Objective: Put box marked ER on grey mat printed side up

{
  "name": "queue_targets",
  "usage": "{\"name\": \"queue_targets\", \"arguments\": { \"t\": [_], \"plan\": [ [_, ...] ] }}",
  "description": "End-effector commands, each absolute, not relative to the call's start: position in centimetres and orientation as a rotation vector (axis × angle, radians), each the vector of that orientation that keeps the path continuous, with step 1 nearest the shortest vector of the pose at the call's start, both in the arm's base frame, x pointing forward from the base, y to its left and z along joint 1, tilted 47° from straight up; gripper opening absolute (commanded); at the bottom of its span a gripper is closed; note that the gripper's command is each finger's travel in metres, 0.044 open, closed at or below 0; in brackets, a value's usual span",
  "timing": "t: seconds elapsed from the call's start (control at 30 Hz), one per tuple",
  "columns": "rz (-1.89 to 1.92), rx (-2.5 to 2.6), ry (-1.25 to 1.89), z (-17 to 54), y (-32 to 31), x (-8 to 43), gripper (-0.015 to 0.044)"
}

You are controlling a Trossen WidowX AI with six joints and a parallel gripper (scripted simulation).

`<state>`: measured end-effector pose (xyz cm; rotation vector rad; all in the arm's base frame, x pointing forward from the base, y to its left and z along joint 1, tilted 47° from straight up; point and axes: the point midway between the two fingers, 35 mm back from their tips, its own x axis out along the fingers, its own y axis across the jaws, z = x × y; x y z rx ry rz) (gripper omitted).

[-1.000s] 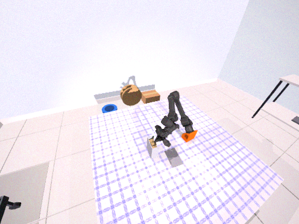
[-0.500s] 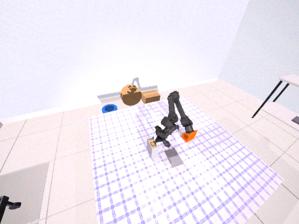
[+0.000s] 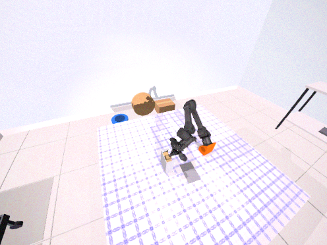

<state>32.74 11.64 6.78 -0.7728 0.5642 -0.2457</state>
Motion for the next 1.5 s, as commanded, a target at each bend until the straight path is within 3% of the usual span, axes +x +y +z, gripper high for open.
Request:
{"name": "queue_targets", "arguments": {
  "t": [0.0, 1.47],
  "plan": [
    [-0.25, -0.777, 0.57, 6.6, 11.4, 32.3, 0.0],
    [-0.249, -0.777, 0.571, 6.0, 10.8, 30.3, 0.0]
  ]
}}
